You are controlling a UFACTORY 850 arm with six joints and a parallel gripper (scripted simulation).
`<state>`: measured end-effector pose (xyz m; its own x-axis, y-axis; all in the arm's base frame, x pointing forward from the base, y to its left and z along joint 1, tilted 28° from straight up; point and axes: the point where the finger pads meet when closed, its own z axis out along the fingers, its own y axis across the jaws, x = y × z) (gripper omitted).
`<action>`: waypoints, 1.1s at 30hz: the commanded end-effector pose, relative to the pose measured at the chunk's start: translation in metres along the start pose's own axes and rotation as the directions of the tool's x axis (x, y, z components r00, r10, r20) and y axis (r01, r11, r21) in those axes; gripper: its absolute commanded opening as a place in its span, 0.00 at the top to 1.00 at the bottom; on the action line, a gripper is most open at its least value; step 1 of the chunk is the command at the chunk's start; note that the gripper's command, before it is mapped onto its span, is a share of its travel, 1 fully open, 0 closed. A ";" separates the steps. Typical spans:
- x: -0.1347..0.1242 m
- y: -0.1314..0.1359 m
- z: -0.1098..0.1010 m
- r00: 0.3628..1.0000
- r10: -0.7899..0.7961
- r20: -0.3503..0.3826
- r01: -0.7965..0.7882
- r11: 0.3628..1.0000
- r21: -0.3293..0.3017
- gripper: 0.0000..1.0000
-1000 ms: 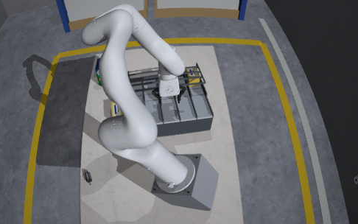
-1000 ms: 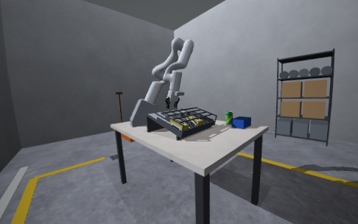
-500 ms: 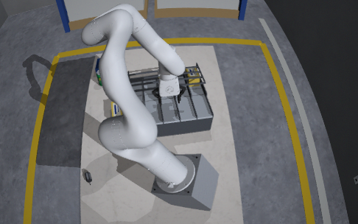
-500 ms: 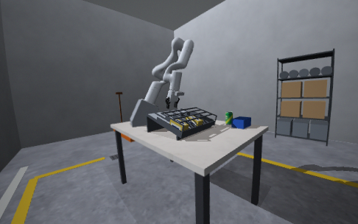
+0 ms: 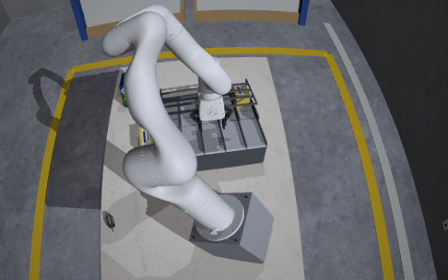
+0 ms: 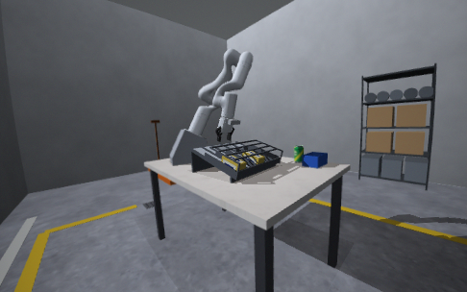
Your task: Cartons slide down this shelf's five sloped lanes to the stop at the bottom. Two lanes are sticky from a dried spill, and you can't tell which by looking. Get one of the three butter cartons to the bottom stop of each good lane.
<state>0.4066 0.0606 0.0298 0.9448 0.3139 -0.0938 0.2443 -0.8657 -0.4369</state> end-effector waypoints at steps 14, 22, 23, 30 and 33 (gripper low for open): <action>0.001 0.000 0.027 1.000 -0.001 -0.002 0.001 1.000 -0.001 0.00; 0.001 0.000 0.027 1.000 -0.001 -0.002 0.001 1.000 -0.001 0.00; 0.001 0.000 0.026 1.000 -0.001 -0.001 0.001 1.000 -0.001 1.00; 0.001 0.000 0.026 1.000 -0.001 -0.001 0.001 1.000 -0.001 1.00; 0.001 0.000 0.026 1.000 -0.001 -0.001 0.001 1.000 -0.001 1.00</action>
<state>0.4009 0.0711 0.0064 0.9447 0.3144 -0.0935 0.2450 -0.8659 -0.4361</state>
